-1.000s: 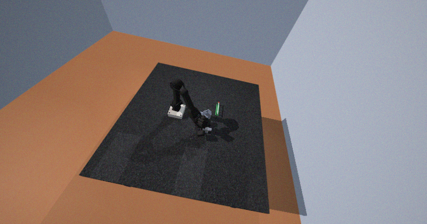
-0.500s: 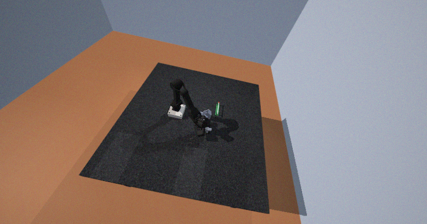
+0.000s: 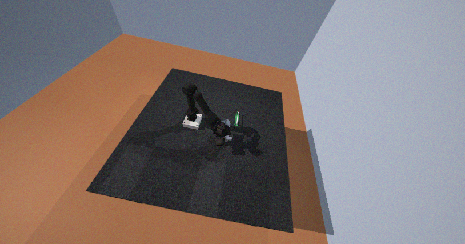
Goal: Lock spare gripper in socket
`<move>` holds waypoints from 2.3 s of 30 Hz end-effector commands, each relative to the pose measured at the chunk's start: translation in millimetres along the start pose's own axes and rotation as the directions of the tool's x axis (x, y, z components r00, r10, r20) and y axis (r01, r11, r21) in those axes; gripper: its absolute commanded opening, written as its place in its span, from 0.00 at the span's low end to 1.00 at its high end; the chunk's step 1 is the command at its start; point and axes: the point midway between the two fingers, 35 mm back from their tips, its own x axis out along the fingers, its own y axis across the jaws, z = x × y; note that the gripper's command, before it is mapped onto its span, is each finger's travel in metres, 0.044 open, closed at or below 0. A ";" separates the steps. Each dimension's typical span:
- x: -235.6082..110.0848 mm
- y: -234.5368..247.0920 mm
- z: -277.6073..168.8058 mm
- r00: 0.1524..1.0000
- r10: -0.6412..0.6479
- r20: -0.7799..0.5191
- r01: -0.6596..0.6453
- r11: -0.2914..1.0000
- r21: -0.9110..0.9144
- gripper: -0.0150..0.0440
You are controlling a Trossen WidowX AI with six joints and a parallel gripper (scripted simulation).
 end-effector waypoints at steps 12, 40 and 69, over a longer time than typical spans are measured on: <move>-61.3 3.5 30.2 1.000 -0.013 0.019 0.013 1.000 -0.002 0.25; -53.7 32.3 25.0 0.993 0.054 -0.104 -0.046 0.996 0.074 0.25; -68.8 96.6 16.8 0.923 0.106 -0.369 -0.061 0.989 0.131 0.25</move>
